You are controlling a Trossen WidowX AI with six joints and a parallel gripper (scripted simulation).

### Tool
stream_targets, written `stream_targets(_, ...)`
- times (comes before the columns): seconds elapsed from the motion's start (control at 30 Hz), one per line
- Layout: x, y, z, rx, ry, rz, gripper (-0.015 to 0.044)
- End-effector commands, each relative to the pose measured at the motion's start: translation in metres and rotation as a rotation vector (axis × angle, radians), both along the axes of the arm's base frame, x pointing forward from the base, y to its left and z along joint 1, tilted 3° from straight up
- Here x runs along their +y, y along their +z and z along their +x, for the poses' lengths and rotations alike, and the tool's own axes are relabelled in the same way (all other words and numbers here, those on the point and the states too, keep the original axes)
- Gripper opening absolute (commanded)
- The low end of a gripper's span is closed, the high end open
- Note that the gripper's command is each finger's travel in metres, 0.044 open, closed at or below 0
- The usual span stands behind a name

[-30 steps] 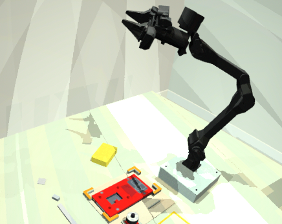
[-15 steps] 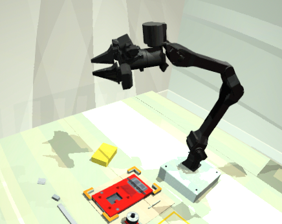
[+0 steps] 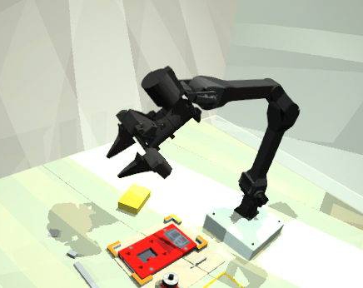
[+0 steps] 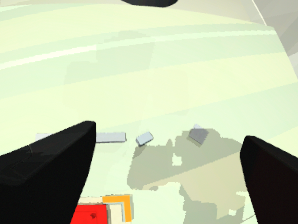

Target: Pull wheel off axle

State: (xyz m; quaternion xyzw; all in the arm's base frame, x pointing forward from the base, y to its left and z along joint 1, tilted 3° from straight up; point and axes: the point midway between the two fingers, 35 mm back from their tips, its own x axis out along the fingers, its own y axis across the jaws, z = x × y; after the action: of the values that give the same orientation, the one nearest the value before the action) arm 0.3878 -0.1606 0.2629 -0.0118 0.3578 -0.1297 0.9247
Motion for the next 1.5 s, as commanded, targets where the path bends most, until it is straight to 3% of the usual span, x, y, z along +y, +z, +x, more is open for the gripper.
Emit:
stream_targets(0.0, 0.023, -0.029, 0.007, 0.104, 0.037, 0.057, 0.03)
stream_targets(0.3, 0.087, -0.1, 0.01, 0.407, 0.106, 0.195, 0.03)
stream_targets(0.67, 0.163, -0.17, -0.02, 0.813, 0.15, 0.264, 0.03)
stream_targets(1.07, 0.175, -0.176, -0.017, 0.819, 0.151, 0.265, 0.03)
stream_targets(1.47, 0.179, -0.238, -0.018, 0.819, 0.151, 0.266, 0.03)
